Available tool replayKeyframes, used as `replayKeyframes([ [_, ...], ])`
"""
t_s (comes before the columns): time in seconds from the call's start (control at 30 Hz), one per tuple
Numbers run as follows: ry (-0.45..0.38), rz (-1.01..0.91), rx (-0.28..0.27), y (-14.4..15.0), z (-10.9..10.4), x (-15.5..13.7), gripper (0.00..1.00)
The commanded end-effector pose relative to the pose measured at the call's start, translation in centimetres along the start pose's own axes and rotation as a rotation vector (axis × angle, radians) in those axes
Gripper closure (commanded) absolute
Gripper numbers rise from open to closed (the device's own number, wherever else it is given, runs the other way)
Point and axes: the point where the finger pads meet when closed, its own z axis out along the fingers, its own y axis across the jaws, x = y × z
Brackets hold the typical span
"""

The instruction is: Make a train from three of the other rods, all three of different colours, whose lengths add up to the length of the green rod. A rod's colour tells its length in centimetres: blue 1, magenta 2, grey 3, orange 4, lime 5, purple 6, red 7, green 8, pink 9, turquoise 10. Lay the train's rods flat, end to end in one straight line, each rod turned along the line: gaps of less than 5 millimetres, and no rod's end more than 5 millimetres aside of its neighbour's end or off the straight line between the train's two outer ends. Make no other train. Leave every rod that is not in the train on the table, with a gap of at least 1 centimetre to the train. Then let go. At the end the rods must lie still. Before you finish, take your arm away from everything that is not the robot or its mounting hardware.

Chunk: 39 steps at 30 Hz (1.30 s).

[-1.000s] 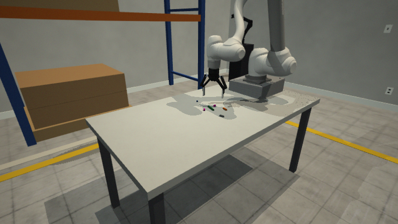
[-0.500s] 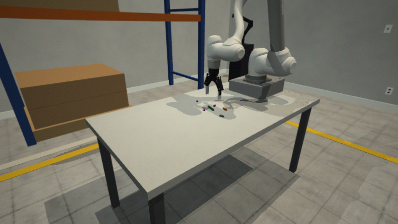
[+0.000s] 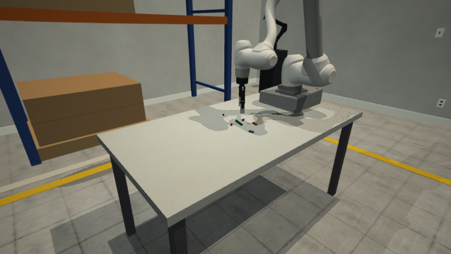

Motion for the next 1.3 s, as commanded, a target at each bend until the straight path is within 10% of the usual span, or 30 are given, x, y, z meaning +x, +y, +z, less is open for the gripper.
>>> replayKeyframes([
  [0.0,0.011,0.166,-0.015,-0.01,-0.01,0.0,0.0],
  [1.27,0.019,1.608,-0.003,0.0,-0.01,0.02,0.0],
])
